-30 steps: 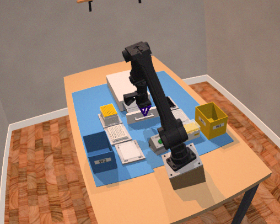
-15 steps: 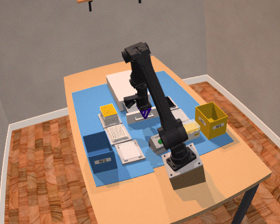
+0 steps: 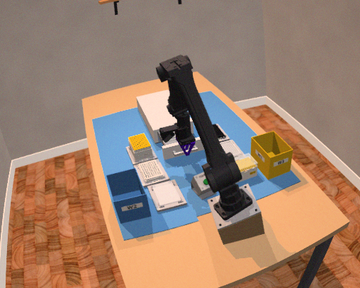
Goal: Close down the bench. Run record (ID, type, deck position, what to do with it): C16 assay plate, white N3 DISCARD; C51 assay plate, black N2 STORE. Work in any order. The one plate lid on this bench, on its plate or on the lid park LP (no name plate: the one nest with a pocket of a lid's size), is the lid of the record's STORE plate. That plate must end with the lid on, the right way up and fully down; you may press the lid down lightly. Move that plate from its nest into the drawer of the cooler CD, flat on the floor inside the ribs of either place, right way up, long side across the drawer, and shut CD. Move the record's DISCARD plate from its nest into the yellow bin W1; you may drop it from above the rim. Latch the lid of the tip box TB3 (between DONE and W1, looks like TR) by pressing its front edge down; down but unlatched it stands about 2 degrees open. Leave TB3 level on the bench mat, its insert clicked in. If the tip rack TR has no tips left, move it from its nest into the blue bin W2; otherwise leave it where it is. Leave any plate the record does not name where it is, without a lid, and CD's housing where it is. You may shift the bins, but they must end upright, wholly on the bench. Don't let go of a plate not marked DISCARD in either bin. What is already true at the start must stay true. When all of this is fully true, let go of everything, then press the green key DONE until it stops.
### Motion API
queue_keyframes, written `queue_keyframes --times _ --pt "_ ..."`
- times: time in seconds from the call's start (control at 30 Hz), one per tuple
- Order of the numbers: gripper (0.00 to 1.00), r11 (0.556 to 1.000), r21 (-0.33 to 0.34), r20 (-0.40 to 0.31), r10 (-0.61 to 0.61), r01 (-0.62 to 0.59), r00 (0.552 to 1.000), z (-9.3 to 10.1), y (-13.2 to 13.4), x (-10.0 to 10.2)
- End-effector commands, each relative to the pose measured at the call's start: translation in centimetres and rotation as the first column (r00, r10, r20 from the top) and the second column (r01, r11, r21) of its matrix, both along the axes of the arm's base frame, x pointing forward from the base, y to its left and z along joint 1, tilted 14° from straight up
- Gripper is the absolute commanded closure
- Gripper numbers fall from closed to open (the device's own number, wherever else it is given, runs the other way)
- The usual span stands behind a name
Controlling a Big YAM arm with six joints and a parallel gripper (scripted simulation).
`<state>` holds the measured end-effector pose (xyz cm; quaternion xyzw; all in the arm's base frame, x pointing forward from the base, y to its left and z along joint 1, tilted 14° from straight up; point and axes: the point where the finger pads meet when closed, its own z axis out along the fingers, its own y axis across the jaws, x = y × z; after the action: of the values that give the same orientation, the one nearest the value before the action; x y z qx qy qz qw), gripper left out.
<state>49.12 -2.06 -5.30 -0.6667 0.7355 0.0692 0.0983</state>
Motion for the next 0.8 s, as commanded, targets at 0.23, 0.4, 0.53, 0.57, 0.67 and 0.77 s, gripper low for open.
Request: queue_keyframes --times 0.23,0.4,0.53,0.57,0.67,0.77 --pt "0.70 1.000 -0.005 0.046 0.001 0.000 0.999 1.7 0.3 0.3" --pt "0.70 1.000 -0.005 0.047 0.001 0.000 0.999 1.7 0.3 0.1" --pt "0.70 1.000 -0.006 0.052 0.001 0.000 0.999 1.7 0.3 0.0" --pt "0.70 1.000 -0.003 0.028 0.000 0.000 1.000 1.6 0.3 -0.7" --pt "0.70 1.000 -0.004 0.031 0.000 0.000 1.000 1.6 0.3 -0.9" --pt "0.70 1.000 -0.004 0.031 0.000 0.000 1.000 1.6 0.3 -0.9"
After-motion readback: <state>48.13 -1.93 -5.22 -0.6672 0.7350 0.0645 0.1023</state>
